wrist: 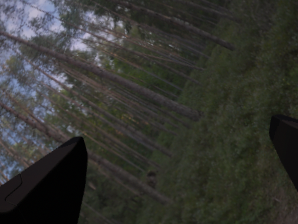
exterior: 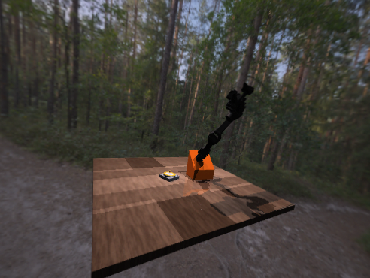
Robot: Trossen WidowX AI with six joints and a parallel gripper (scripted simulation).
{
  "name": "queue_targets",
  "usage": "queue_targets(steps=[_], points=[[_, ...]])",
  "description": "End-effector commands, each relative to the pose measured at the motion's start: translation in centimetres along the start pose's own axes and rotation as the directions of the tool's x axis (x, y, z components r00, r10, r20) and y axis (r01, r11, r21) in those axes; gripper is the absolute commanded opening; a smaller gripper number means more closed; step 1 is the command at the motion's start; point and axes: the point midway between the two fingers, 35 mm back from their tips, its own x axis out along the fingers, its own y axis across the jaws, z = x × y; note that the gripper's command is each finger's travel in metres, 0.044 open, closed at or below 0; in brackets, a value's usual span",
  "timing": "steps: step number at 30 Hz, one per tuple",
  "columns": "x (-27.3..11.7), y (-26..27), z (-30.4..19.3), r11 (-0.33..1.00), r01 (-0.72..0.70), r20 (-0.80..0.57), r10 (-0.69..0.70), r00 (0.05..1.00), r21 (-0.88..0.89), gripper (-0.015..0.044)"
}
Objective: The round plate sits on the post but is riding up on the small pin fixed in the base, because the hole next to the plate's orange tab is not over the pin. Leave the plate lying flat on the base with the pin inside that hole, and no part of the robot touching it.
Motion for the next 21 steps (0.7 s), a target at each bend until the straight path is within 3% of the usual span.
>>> queue_targets(steps=[1, 5, 10, 15, 18, 21], points=[[-0.2, 0.4, 0.0, 1.000, -0.012, -0.003, 0.012, 1.000, 0.014, 0.0374], [-3.8, 7.9, 1.1, 0.944, -0.195, -0.028, 0.210, 0.977, 0.268, 0.0269], [-6.1, 11.8, 3.1, 0.860, -0.282, -0.010, 0.317, 0.949, 0.426, 0.0137], [-10.5, 17.3, 9.5, 0.595, -0.389, 0.087, 0.471, 0.878, 0.703, 0.0006], [-12.1, 18.6, 12.6, 0.472, -0.416, 0.143, 0.511, 0.848, 0.777, 0.0000], [-14.6, 19.9, 18.4, 0.249, -0.450, 0.256, 0.552, 0.793, 0.858, 0.0000]])
